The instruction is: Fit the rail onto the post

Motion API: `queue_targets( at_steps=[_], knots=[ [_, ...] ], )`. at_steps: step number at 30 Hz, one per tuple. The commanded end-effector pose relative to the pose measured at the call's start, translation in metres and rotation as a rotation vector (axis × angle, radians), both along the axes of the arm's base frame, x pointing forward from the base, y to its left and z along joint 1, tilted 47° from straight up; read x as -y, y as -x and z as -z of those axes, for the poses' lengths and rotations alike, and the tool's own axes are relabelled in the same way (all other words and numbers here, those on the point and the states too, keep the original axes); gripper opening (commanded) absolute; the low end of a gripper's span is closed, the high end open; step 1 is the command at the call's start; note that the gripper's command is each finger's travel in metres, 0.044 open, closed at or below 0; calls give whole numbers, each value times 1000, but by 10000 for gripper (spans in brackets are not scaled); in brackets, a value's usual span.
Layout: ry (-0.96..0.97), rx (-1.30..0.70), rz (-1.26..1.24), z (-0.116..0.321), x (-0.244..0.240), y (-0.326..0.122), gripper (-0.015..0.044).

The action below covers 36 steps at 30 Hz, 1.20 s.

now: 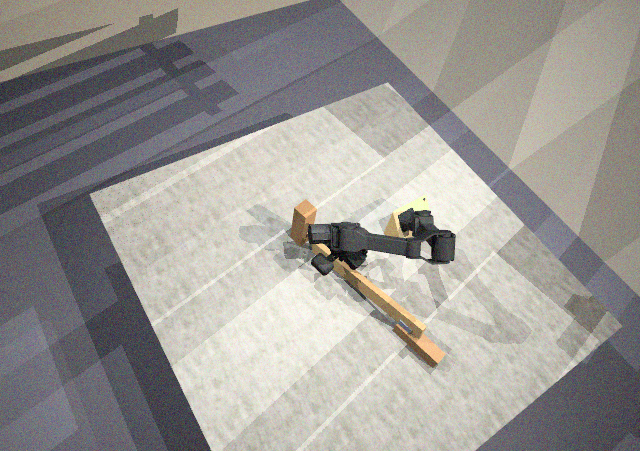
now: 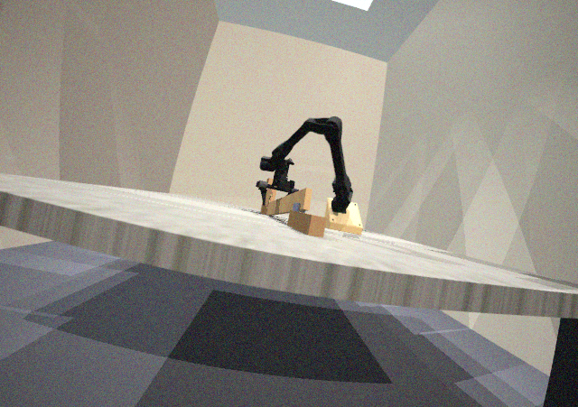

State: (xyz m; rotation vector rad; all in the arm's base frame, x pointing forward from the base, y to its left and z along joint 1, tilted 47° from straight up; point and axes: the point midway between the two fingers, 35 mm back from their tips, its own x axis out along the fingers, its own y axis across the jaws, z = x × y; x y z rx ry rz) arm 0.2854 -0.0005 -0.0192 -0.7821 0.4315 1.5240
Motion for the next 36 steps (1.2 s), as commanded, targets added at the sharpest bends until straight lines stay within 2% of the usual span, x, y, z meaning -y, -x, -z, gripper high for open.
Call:
queue_targets(
  at_steps=[1,10,24,31,32,36],
  knots=[
    [-6,-7,1,4,-6,2,440],
    [-8,-7,0,12,-15,3,440],
    [-8,-7,0,12,-15,3,72],
    [-8,-7,0,12,-15,3,26],
    [-8,-7,0,12,-15,3,0],
    [-8,-7,0,12,-15,3,0]
  ],
)
